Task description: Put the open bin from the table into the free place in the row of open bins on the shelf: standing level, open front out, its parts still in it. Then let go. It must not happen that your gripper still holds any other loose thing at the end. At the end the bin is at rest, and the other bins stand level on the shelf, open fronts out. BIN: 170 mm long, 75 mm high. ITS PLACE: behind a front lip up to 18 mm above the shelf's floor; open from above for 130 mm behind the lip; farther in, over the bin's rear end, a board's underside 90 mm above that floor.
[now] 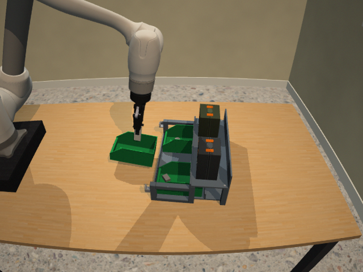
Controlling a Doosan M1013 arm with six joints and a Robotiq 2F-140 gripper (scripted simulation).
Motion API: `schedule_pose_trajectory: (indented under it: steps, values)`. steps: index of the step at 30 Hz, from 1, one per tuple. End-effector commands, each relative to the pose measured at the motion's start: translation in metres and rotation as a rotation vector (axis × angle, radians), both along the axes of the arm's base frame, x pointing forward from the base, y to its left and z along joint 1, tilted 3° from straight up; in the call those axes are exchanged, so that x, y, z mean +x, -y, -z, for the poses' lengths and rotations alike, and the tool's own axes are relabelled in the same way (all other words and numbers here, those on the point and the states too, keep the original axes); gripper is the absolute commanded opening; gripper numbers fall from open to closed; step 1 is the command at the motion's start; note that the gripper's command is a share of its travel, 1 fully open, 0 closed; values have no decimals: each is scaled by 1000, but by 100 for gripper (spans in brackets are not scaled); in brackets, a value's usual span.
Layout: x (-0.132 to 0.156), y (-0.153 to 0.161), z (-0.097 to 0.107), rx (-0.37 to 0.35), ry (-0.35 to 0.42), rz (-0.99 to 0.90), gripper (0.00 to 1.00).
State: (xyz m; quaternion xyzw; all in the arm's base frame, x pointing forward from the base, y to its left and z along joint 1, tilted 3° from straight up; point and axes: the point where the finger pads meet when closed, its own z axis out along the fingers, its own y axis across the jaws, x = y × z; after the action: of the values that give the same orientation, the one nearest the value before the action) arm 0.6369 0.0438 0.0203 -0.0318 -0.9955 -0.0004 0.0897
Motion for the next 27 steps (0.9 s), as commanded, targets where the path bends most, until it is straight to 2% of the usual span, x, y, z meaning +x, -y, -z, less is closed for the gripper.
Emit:
schedule_pose_trajectory:
  steps: [1, 17, 27]
  values:
    - [3, 2, -2, 5, -33, -1, 0]
    - [9, 2, -6, 9, -128, -1, 0]
    - [11, 2, -7, 10, -152, -1, 0]
